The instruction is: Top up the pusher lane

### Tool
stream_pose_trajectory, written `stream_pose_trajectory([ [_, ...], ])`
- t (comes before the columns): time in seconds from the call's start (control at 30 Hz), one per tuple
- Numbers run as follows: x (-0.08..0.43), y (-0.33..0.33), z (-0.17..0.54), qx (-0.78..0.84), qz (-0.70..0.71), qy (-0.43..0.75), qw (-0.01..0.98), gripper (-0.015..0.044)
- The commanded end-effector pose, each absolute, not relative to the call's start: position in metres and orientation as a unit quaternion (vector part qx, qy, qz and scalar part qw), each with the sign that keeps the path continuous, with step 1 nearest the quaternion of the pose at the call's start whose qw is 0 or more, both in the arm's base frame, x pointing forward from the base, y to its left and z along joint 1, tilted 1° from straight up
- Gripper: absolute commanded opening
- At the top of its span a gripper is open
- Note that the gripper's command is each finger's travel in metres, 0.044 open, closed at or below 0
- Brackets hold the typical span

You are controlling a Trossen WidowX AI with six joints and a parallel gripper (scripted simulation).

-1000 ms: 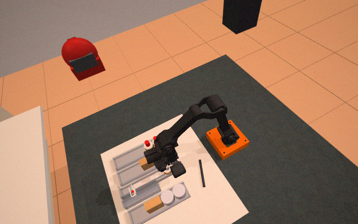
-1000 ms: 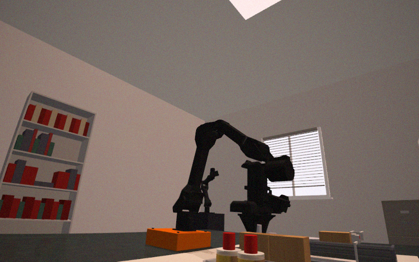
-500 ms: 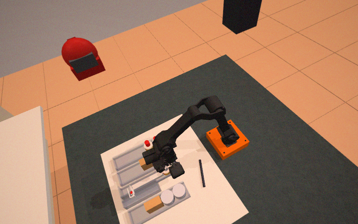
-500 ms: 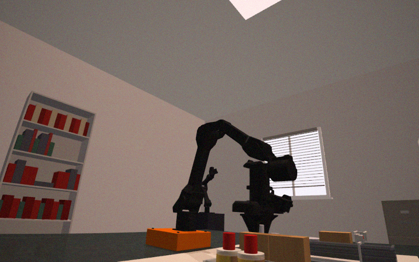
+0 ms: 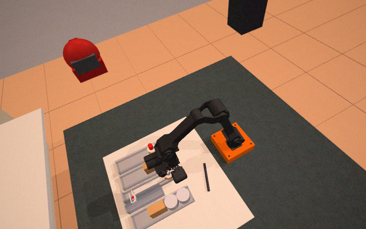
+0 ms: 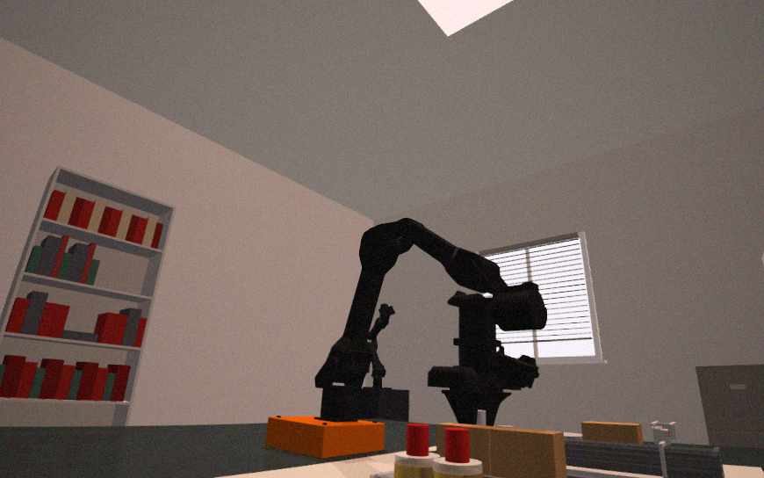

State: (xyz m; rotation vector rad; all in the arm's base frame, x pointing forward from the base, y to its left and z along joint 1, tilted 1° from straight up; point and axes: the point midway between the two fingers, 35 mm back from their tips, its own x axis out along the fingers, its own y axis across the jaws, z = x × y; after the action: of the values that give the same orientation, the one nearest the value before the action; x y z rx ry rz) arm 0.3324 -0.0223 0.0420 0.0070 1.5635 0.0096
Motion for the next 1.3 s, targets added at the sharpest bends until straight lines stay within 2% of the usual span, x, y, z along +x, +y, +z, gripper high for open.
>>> stream_pose_trajectory([
  [0.0, 0.3420, -0.0221, 0.0451, 0.005, 0.003, 0.695, 0.719, 0.0000],
  [1.27, 0.3518, -0.0221, 0.0482, 0.005, 0.003, 0.694, 0.720, 0.0000],
])
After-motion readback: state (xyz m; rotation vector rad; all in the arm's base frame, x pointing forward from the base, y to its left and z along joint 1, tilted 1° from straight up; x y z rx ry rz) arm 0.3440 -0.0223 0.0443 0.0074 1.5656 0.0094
